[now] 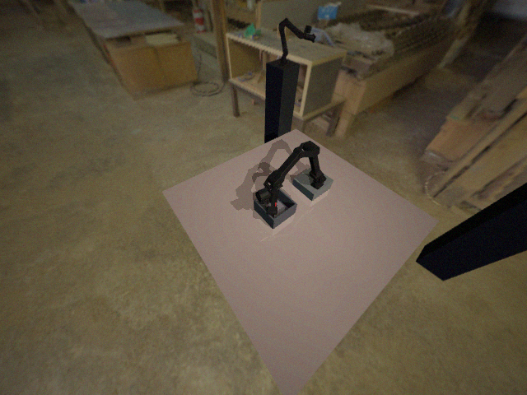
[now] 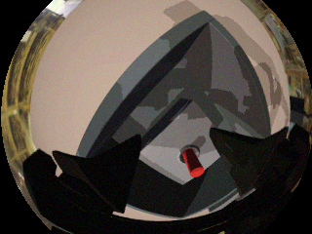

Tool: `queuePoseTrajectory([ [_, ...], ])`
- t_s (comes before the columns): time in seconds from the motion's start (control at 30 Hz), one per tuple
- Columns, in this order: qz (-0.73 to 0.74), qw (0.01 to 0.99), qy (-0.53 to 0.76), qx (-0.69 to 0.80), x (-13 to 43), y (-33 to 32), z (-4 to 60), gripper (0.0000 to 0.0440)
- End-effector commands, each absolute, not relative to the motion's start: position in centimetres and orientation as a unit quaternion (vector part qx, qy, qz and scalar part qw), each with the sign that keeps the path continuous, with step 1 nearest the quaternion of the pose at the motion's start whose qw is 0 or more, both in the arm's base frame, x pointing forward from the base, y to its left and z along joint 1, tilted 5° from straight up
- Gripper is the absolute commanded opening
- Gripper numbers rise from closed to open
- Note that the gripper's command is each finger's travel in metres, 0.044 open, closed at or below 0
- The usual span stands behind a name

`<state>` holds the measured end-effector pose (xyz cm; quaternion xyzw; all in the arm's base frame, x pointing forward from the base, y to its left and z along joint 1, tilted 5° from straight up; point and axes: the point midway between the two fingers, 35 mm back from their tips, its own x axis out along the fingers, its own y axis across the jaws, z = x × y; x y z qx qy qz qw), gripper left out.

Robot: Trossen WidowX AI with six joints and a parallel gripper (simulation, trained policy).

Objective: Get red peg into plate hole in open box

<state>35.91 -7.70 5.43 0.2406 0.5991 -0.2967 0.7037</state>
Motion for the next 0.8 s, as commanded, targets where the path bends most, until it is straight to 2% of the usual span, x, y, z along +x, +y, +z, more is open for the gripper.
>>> queuePoseTrajectory([
  [0.0,-0.282,0.714,0.592,0.247,37.8,-8.2,6.7,0.0440],
  [0.43,-0.226,0.740,0.573,0.270,42.5,-6.9,10.3,0.0440],
  [0.77,-0.224,0.742,0.572,0.270,42.6,-6.8,10.4,0.0440],
])
